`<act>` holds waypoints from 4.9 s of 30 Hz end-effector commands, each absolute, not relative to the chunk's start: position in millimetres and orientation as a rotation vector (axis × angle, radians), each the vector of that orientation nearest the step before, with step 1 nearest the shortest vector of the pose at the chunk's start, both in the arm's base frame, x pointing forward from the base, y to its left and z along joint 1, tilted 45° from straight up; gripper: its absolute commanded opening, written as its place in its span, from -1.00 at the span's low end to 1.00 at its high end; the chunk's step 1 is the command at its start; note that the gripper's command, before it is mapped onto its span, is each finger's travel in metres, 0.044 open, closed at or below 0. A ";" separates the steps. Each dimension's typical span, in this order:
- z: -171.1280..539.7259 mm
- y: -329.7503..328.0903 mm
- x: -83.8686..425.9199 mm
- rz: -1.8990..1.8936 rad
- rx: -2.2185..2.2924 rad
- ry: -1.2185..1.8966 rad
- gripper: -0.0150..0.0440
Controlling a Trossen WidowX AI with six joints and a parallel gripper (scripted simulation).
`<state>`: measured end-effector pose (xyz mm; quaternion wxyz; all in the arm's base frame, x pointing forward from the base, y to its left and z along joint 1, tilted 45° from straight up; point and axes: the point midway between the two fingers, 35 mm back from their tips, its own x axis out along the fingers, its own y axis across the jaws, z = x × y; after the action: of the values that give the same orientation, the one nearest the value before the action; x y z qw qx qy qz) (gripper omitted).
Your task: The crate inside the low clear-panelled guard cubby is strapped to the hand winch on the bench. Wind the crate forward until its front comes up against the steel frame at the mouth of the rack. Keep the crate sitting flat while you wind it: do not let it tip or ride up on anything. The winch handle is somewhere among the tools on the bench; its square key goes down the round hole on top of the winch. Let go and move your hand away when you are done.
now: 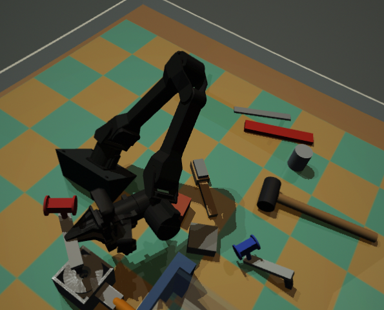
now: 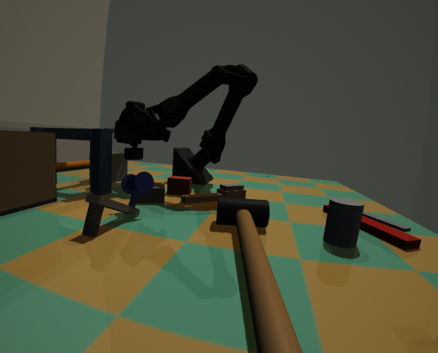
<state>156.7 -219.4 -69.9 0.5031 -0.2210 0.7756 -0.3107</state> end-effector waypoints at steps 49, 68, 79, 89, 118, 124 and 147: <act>-82.6 -194.3 157.9 -0.761 -0.540 1.871 -0.49; -87.0 -191.5 158.0 -0.752 -0.537 1.879 -0.49; -89.2 -190.1 157.4 -0.752 -0.537 1.880 -0.49; -90.6 -188.8 157.4 -0.752 -0.537 1.880 -0.49; -96.0 -183.9 156.7 -0.753 -0.536 1.883 -0.49; -96.0 -183.9 156.0 -0.744 -0.533 1.886 -0.05; -96.0 -183.9 156.0 -0.744 -0.533 1.886 0.32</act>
<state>155.9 -184.9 -94.8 0.4971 -0.2233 0.7789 -0.3103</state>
